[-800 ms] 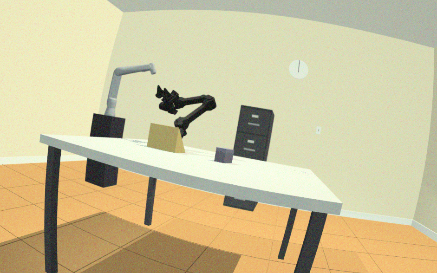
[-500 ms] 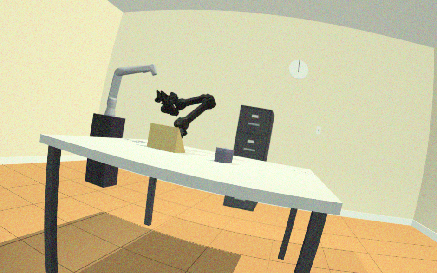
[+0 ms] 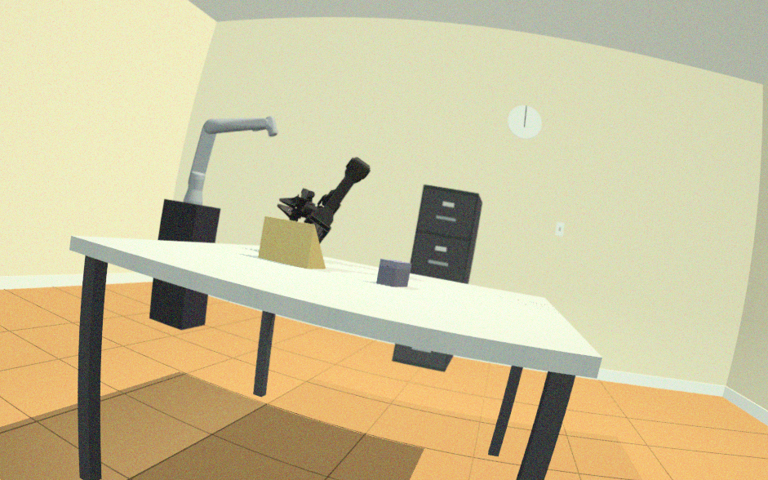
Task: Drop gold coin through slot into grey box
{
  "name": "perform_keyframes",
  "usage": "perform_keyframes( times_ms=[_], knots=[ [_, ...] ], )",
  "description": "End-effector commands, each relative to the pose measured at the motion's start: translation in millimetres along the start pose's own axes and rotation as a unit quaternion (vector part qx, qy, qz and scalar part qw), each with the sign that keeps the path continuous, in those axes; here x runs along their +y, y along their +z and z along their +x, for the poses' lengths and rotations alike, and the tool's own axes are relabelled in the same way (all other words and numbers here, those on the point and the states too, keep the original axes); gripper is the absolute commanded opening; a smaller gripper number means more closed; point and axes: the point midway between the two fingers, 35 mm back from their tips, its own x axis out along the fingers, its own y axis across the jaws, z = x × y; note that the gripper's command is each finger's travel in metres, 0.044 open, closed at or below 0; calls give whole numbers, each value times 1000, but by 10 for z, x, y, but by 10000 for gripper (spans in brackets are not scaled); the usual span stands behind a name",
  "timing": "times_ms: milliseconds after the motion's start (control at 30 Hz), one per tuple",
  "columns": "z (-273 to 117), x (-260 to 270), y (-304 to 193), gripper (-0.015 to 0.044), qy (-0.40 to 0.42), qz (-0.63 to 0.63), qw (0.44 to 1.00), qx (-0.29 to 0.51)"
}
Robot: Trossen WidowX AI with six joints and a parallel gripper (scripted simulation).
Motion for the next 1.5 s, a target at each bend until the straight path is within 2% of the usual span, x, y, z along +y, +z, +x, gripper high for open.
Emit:
perform_keyframes(
  times_ms=[0, 200, 367, 533, 633, 733, 867, 1100, 1267, 1467],
  knots=[
    [-431, -393, -197, 161, -109, 90, 990, 22],
    [-1193, -730, -486, 161, -262, 210, 942, 26],
    [-1899, -799, -749, 161, -382, 306, 872, 14],
    [-2606, -654, -1005, 161, -492, 397, 775, -17],
    [-3008, -460, -1102, 161, -558, 439, 703, -43],
    [-3317, -232, -1293, 161, -589, 511, 619, -93],
    [-3662, 156, -1556, 161, -611, 597, 491, -173],
    [-4068, 1085, -1958, 161, -601, 688, 224, -339],
    [-4132, 1809, -2175, 161, -544, 699, 32, -464],
    [-3962, 2675, -2343, 161, -428, 650, -182, -601]
  ],
)
